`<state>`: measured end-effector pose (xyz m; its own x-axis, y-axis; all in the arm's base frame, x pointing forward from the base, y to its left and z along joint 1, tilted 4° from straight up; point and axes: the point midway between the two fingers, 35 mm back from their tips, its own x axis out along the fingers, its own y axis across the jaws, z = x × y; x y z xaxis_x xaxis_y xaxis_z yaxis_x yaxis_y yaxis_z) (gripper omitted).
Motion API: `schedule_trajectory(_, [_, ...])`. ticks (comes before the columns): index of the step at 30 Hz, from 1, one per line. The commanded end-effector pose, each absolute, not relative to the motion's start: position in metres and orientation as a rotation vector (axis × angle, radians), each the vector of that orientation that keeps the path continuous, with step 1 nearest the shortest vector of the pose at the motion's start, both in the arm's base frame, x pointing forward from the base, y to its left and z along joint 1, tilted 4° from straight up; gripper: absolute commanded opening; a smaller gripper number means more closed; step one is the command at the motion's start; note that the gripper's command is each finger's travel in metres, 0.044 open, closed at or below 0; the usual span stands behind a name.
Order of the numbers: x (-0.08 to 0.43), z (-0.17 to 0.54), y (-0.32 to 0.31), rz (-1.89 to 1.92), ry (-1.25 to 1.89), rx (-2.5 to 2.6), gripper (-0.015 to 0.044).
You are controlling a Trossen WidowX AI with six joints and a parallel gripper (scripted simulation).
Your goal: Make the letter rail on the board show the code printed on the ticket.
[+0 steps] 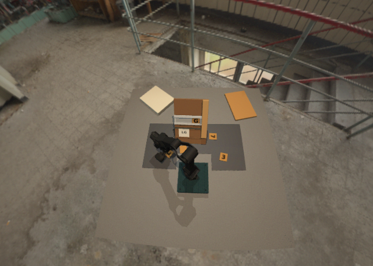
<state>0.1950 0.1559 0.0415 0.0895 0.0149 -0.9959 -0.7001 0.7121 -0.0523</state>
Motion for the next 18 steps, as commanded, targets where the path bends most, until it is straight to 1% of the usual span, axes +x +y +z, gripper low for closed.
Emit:
schedule_trajectory(1, [0.195,0.045,0.156,0.58,1.394,-0.617,0.0])
schedule_trajectory(9, [0.198,0.047,0.157,0.57,1.382,-0.611,0.0])
schedule_trajectory(18, [0.243,0.065,0.164,0.38,1.215,-0.518,0.0])
